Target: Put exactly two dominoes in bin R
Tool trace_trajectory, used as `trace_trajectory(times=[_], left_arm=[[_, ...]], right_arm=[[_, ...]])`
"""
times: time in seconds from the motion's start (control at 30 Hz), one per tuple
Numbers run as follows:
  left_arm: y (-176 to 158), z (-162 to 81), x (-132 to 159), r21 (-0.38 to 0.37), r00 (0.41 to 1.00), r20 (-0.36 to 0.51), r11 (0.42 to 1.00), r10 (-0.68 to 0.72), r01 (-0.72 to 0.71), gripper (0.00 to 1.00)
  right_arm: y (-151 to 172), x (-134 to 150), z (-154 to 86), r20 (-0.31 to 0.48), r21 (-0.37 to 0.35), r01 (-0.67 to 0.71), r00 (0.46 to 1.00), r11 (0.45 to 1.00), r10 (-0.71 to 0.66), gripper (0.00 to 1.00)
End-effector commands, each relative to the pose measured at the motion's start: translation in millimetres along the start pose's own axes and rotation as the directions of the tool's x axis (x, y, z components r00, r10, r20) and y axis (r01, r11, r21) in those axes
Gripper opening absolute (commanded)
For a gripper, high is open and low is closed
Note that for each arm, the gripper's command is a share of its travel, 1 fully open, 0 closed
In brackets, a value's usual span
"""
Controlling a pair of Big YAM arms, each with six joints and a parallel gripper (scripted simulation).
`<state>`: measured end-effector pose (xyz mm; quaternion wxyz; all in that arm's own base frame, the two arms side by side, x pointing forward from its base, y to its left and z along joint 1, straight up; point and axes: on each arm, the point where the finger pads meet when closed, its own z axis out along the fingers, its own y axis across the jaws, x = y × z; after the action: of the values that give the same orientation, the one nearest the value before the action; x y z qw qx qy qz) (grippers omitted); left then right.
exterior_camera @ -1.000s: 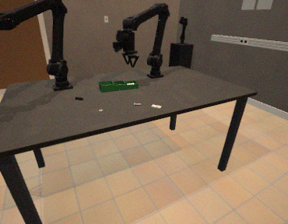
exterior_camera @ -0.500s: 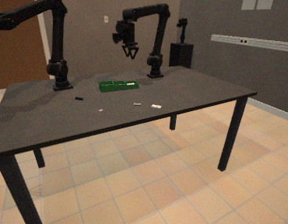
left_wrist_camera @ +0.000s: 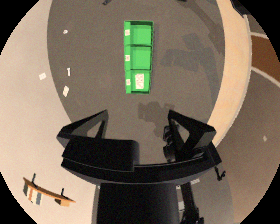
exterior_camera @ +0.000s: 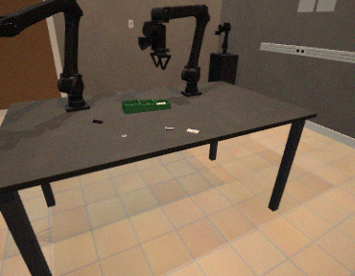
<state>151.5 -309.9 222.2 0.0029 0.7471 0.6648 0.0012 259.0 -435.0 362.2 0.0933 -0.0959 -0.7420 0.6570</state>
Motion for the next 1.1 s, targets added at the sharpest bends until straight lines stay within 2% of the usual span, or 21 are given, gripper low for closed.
trace_trajectory(times=[0.0,0.07,0.23,0.27,0.8,0.83,1.03,1.07], left_arm=[[0.6,-12.2,-8.1,-0.013,1.000,0.028,1.000,0.008,-0.008,1.00],[-5.8,-2.6,1.8,0.003,1.000,-0.001,1.000,0.005,-0.005,1.00],[-5.9,-3.0,1.5,0.001,1.000,0.003,1.000,0.005,-0.005,1.00],[0.3,-11.7,-7.9,-0.013,1.000,0.028,1.000,0.008,-0.008,1.00],[-0.1,-11.1,-7.7,-0.013,1.000,0.028,1.000,0.008,-0.008,1.00],[-6.4,-4.0,0.2,-0.006,1.000,0.013,1.000,0.005,-0.005,1.00],[-0.3,-10.8,-7.6,-0.013,1.000,0.028,1.000,0.008,-0.008,1.00],[-6.6,-4.1,-0.4,-0.008,1.000,0.017,1.000,0.005,-0.005,1.00]], right_arm=[[-5.6,3.1,2.6,-0.008,0.005,-0.011,1.000,1.000,0.011,1.00],[-5.6,3.1,2.6,-0.008,0.005,-0.011,1.000,1.000,0.011,1.00],[-5.6,3.1,2.6,-0.008,0.005,-0.011,1.000,1.000,0.011,1.00],[-5.6,3.1,2.6,-0.008,0.005,-0.011,1.000,1.000,0.011,1.00],[-5.6,3.1,2.6,-0.008,0.005,-0.011,1.000,1.000,0.011,1.00],[-5.6,3.1,2.6,-0.008,0.005,-0.011,1.000,1.000,0.011,1.00],[-5.6,3.1,2.6,-0.008,0.005,-0.011,1.000,1.000,0.011,1.00],[-5.6,3.1,2.6,-0.008,0.005,-0.011,1.000,1.000,0.011,1.00]])
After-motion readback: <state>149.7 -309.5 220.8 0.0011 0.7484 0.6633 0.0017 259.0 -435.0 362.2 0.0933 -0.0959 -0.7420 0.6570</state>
